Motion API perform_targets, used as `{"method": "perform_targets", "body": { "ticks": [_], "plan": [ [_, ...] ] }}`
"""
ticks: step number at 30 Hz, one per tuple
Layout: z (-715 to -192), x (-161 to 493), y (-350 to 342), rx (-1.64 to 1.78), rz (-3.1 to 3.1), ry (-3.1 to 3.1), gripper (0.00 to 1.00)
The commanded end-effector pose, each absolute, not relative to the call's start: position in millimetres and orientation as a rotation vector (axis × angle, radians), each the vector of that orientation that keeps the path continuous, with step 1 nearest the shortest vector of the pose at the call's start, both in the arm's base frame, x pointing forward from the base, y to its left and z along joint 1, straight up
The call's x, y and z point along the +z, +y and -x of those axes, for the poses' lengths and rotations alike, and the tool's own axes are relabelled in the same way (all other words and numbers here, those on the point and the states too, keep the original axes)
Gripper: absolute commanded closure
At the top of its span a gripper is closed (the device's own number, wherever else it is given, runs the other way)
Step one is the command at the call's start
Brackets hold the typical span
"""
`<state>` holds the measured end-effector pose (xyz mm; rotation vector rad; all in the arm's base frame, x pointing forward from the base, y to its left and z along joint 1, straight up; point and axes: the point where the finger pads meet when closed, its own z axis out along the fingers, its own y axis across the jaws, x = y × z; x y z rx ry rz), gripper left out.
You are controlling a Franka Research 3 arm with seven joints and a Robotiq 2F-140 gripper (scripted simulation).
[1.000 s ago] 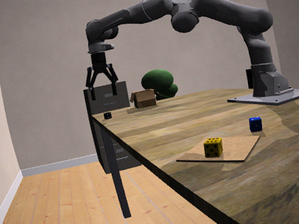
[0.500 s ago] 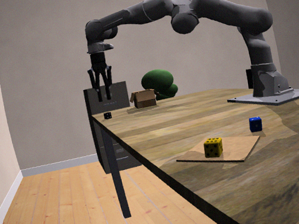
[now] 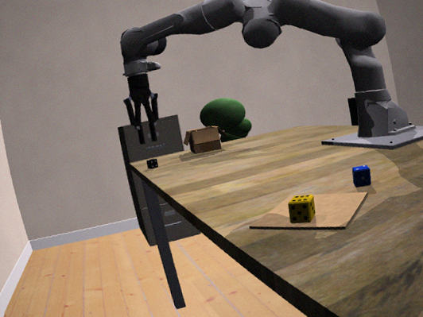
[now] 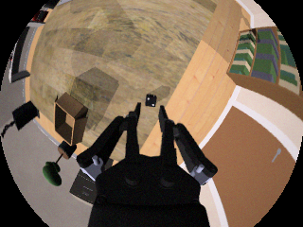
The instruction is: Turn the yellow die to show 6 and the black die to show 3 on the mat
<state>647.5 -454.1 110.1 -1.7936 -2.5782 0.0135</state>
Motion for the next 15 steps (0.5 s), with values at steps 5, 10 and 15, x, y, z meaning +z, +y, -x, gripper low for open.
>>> {"method": "perform_targets", "body": {
  "ticks": [5, 10, 15],
  "plan": [
    [-647.5, 108.6, -452.8, 0.006, 1.799, -2.570, 0.65],
    [-647.6, 107.4, -452.8, 0.006, 1.799, -2.570, 0.65],
    [-647.7, 104.4, -452.9, 0.006, 1.799, -2.570, 0.65]
  ]
}}
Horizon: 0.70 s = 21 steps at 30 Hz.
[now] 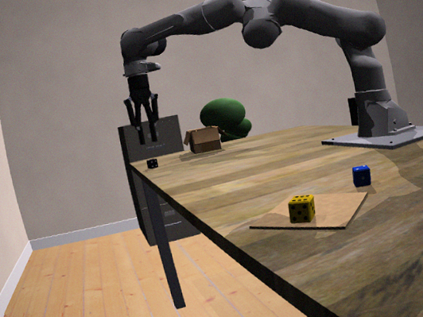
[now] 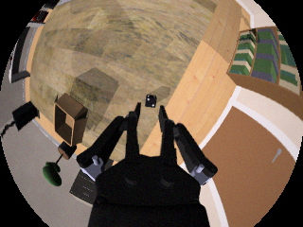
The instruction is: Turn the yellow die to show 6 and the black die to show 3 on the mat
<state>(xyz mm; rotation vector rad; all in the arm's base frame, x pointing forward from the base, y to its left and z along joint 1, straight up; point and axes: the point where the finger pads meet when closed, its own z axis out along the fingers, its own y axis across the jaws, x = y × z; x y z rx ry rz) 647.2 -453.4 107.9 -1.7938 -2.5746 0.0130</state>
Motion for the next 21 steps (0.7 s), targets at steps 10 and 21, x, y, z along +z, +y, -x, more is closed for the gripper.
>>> {"method": "perform_targets", "body": {
  "ticks": [10, 21],
  "plan": [
    [-647.9, 96.4, -453.1, 0.006, 1.799, -2.570, 0.65],
    [-648.4, 81.6, -453.5, 0.006, 1.799, -2.570, 0.65]
  ]
}}
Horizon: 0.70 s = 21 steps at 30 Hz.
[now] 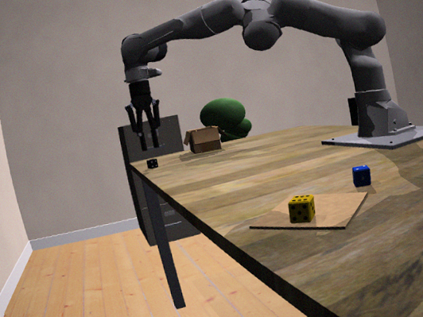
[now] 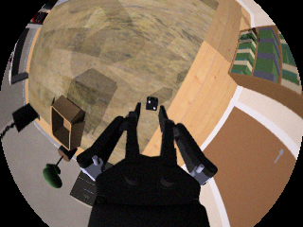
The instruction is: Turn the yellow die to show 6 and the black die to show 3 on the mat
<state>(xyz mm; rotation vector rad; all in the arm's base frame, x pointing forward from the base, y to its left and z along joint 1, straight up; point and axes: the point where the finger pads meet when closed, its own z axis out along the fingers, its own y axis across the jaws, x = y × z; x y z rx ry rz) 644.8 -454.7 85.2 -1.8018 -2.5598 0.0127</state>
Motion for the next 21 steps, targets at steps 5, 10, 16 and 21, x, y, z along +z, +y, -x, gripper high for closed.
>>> {"method": "perform_targets", "body": {
  "ticks": [5, 10, 16, 21],
  "plan": [
    [-648.7, 73.2, -453.7, 0.006, 1.799, -2.570, 0.65],
    [-648.9, 66.3, -453.9, 0.006, 1.799, -2.570, 0.65],
    [-649.0, 62.1, -454.0, 0.006, 1.799, -2.570, 0.65],
    [-649.1, 58.8, -454.1, 0.006, 1.799, -2.570, 0.65]
  ]
}}
